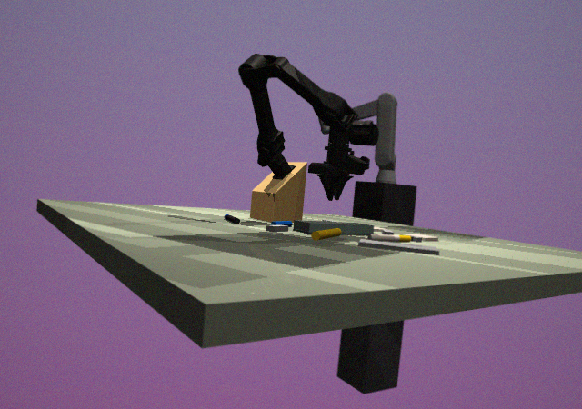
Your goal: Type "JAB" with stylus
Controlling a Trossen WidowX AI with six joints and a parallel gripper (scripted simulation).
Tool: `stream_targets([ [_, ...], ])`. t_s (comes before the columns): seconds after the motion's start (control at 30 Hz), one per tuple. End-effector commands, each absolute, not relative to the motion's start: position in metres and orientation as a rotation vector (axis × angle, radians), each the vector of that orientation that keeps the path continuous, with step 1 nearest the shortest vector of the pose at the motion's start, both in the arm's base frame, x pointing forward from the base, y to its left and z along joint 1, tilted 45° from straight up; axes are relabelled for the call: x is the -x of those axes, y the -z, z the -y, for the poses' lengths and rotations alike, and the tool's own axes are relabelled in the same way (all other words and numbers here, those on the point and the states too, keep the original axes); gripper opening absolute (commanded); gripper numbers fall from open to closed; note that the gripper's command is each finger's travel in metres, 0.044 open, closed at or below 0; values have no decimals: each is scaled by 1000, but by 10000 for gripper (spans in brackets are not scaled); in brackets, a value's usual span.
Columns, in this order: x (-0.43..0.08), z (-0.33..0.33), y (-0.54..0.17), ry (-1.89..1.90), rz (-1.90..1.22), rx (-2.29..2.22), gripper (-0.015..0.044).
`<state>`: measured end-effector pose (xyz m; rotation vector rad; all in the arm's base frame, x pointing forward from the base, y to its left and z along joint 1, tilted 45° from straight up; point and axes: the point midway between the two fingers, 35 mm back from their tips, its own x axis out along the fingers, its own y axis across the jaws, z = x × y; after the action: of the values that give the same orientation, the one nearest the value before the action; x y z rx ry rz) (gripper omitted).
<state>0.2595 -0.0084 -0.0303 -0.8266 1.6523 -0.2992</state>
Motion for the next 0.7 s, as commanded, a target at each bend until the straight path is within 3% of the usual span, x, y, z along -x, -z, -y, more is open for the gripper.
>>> stream_targets([
  [0.0,-249,38,13,-141,-1808,1032,150],
  [0.2,-236,67,-4,-636,-1827,1217,150],
  [0.67,-211,99,-25,-1257,-1634,1422,150],
])
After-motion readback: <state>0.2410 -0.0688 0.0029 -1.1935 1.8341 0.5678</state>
